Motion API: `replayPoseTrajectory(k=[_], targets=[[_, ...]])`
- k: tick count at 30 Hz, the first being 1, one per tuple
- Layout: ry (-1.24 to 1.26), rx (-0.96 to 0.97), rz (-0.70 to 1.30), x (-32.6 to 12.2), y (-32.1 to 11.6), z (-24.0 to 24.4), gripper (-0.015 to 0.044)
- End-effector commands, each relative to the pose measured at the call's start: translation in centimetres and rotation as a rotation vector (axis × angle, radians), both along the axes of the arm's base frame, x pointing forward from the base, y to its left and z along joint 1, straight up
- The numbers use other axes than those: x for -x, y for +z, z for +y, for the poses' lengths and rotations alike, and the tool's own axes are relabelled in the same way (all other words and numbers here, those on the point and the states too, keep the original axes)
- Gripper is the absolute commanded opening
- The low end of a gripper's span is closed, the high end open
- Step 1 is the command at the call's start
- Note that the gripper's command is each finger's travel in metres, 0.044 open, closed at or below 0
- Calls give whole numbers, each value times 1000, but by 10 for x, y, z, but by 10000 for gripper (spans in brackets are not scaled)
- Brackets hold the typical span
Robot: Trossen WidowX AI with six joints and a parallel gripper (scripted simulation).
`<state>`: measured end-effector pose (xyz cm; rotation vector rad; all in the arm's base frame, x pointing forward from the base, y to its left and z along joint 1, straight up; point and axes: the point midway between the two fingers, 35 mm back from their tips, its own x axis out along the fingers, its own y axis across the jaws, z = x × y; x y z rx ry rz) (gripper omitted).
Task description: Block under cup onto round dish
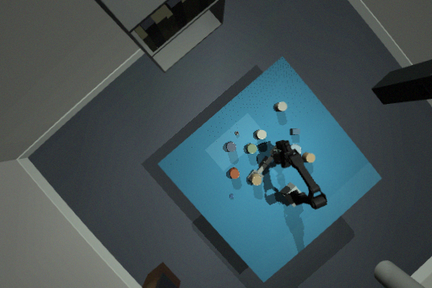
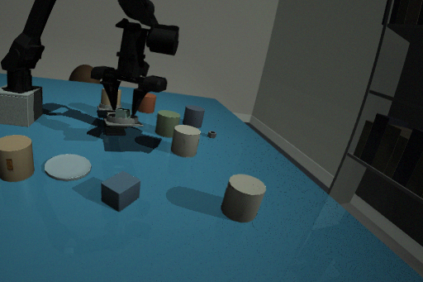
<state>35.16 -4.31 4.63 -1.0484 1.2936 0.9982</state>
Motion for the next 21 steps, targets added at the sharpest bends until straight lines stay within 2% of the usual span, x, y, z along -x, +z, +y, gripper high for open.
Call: replayPoseTrajectory(k=[1, 7, 11, 17, 21], targets=[[5, -4, 4, 1, -7, 1, 260], [5, -4, 4, 1, -14, 1, 260], [5, -4, 4, 1, -14, 1, 155], [5, -4, 4, 1, -14, 1, 115], [5, -4, 4, 0, -6, 1, 10]])
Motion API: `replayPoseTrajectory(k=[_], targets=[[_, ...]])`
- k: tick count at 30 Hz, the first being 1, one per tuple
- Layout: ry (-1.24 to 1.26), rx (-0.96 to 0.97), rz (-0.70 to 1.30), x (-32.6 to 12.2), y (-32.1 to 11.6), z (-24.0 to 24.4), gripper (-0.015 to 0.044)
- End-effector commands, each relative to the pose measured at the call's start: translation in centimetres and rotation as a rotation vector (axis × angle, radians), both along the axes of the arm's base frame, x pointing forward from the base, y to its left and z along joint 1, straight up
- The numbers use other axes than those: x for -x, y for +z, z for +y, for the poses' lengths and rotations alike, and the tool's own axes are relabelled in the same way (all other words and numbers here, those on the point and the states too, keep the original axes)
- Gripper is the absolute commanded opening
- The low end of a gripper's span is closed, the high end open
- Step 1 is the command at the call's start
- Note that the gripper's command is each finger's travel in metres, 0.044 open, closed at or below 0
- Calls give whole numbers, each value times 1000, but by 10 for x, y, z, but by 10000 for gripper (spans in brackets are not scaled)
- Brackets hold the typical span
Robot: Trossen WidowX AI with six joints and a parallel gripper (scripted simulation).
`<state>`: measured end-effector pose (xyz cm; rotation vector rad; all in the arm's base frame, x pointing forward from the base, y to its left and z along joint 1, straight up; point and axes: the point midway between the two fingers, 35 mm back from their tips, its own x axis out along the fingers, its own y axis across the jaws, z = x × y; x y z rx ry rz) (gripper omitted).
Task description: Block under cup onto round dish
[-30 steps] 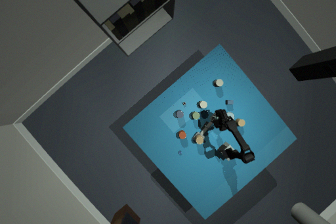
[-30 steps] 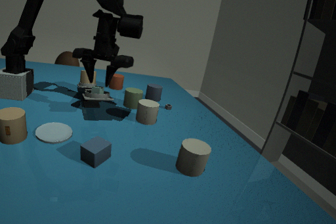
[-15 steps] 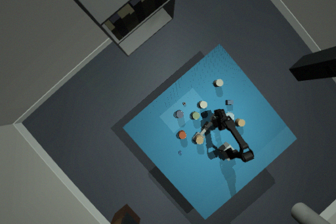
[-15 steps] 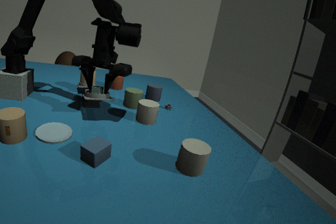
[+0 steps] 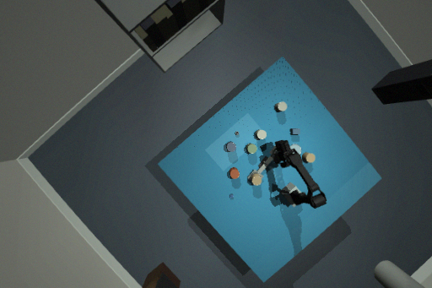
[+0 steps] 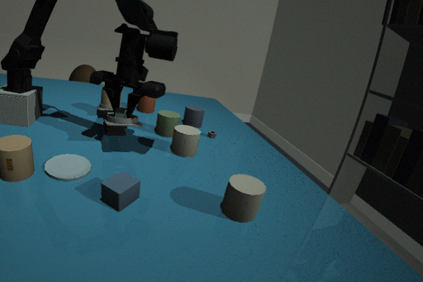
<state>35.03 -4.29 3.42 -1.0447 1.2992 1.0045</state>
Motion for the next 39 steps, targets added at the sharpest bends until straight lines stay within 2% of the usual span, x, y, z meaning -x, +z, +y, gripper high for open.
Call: replayPoseTrajectory(k=[1, 16, 22, 39], targets=[[5, -3, -4, -2, 12, 0, 0], [5, -3, -4, 2, 93, 1, 0], [-14, -3, 0, 4, 87, -9, 0], [-31, 1, 6, 32, 38, -86, 0]])
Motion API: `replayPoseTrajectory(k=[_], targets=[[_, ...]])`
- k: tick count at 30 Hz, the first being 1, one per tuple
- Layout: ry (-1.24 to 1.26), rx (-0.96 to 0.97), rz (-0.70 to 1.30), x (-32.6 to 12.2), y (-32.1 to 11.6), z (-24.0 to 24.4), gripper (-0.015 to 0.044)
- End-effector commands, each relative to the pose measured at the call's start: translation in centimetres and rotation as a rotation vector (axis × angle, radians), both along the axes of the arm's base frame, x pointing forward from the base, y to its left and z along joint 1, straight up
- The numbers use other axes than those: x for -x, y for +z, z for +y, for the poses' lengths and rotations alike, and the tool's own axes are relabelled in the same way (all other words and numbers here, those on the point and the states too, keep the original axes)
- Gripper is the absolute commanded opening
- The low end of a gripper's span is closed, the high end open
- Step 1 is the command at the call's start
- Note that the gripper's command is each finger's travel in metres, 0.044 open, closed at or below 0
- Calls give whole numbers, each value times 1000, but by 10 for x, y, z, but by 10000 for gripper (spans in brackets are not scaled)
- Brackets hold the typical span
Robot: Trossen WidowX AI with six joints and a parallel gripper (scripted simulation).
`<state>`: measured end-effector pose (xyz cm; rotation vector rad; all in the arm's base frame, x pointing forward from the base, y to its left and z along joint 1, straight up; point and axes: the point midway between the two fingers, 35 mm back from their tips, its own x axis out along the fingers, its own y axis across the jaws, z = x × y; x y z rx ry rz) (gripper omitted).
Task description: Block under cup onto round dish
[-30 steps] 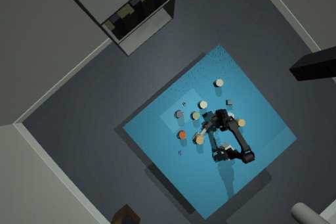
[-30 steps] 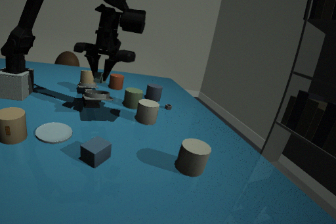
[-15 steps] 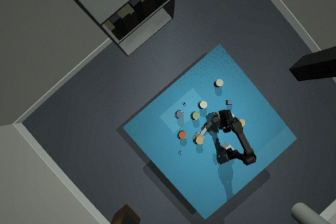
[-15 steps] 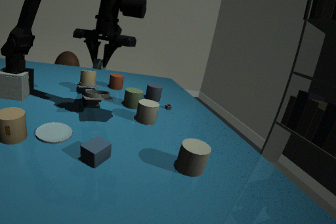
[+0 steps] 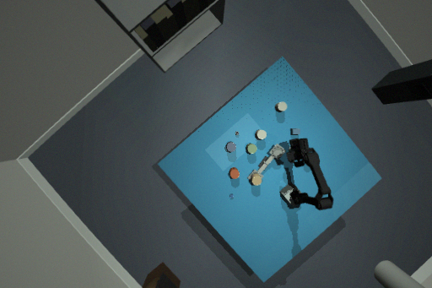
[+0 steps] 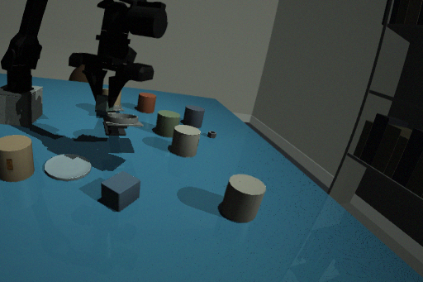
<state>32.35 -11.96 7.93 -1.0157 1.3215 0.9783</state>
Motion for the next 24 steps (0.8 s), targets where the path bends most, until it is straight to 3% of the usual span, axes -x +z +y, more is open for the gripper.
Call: replayPoseTrajectory(k=[1, 16, 24], targets=[[10, -1, -1, 7, -10, -13, 0], [41, 8, -2, 52, -52, -70, 0], [43, 9, -2, 54, -73, -73, 0]])
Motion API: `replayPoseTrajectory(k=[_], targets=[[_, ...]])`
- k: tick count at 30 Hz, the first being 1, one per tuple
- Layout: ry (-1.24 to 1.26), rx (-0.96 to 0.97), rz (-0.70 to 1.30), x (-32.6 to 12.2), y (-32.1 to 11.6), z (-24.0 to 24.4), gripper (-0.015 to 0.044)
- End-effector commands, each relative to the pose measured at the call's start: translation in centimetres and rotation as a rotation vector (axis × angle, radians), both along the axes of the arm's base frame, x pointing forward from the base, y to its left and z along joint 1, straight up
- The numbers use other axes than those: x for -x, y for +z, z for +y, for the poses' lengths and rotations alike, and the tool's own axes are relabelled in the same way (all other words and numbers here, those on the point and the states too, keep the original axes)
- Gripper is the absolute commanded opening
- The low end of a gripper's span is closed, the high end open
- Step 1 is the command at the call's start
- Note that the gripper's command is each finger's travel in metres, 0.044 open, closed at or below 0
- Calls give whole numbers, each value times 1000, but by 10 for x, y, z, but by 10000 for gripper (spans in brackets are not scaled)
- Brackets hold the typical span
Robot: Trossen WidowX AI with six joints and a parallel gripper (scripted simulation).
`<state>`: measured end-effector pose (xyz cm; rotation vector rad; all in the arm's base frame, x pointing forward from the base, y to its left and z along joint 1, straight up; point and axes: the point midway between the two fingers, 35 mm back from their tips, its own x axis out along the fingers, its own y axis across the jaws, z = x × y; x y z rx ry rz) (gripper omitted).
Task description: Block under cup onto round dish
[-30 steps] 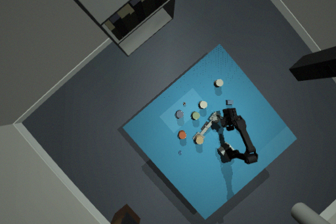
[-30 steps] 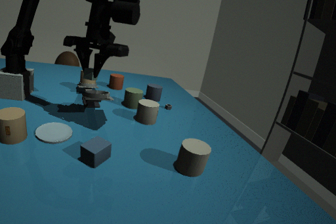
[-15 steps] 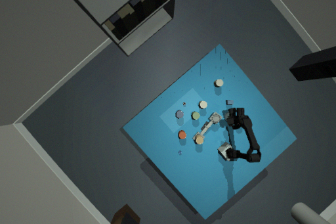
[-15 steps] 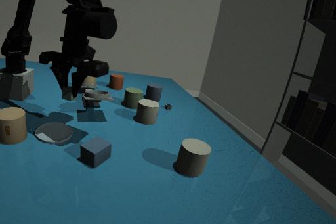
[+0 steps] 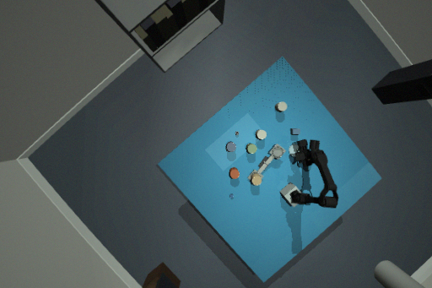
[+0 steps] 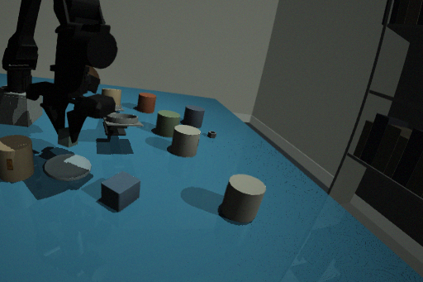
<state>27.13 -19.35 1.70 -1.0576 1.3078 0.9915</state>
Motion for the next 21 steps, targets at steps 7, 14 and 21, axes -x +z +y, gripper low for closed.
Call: replayPoseTrajectory(k=[7, 14, 21], targets=[[6, -6, 8, 2, -34, 1, 0], [6, -6, 8, 1, -42, 1, 0], [6, -6, 8, 1, -53, 0, 0]])
